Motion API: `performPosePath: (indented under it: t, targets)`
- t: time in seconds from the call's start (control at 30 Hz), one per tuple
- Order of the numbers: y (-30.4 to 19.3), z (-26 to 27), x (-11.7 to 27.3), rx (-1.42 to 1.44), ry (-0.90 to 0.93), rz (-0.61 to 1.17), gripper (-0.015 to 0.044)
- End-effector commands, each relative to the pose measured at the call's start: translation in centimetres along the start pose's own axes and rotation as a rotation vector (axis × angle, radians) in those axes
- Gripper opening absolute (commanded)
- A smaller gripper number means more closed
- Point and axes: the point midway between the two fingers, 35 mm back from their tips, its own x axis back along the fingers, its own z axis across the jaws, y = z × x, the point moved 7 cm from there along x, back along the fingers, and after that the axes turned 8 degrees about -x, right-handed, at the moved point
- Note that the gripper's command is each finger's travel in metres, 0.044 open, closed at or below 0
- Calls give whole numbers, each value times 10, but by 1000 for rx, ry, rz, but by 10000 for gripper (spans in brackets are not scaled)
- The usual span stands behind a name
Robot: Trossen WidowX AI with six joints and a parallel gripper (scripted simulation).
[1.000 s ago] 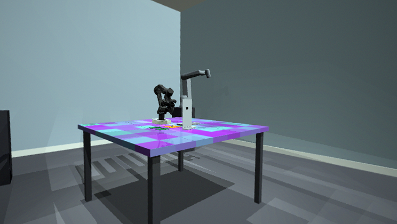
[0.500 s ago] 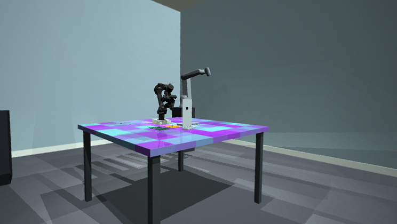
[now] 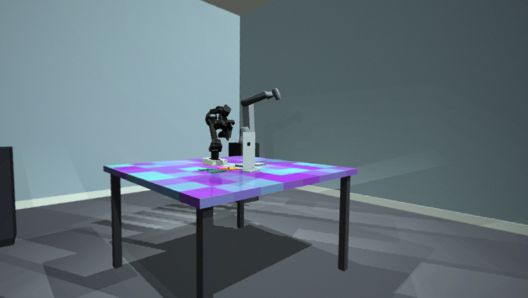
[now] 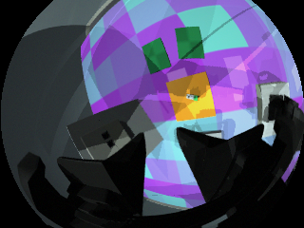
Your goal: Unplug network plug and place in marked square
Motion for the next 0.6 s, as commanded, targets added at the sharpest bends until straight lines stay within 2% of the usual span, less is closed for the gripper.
performPosePath:
  t: [0.0,0.17,0.5,0.57]
  targets:
    - [-1,6,11,3,2,4,156]
    - [-2,10,20,0,2,4,156]
    - [-2,10,20,0,2,4,419]
    - [-2,10,20,0,2,4,440]
